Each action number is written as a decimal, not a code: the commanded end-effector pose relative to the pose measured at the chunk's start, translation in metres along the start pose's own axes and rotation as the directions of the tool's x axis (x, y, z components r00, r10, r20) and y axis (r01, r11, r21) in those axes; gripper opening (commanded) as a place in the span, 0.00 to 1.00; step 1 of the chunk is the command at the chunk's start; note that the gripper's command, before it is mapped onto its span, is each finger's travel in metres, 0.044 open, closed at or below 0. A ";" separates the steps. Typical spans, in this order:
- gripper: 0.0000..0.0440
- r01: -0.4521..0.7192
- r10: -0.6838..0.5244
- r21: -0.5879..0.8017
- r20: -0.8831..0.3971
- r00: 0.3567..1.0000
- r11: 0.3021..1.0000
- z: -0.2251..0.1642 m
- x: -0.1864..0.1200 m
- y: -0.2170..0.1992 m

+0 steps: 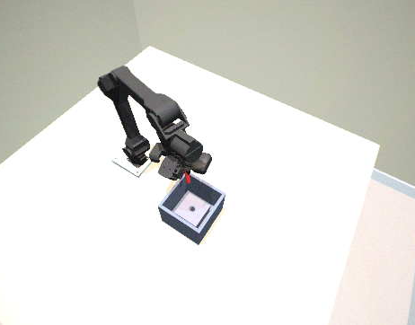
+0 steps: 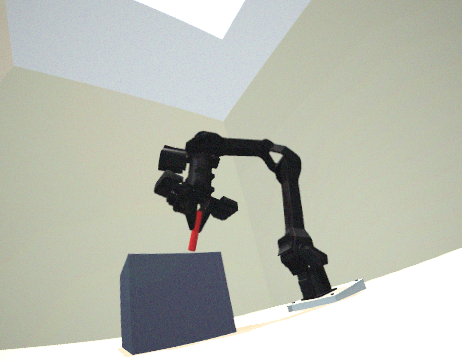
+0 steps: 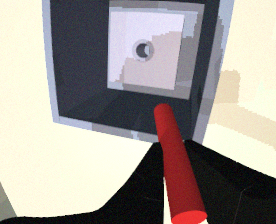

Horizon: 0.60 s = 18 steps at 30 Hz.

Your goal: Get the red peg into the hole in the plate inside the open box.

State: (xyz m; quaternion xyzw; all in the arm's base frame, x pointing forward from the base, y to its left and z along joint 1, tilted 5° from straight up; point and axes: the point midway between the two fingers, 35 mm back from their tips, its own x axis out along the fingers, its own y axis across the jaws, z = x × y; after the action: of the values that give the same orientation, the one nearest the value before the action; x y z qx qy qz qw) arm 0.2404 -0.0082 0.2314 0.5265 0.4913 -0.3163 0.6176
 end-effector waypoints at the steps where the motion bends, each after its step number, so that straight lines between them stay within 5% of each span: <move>1: 0.00 0.003 -0.003 0.012 -0.001 1.000 1.000 0.011 0.002 0.005; 18: 0.00 0.064 -0.062 0.039 -0.042 0.997 0.997 0.049 0.042 0.009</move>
State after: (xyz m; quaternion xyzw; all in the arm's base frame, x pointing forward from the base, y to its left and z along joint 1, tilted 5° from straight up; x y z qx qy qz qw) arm 0.2717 -0.0439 0.2019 0.5297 0.5069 -0.3357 0.5914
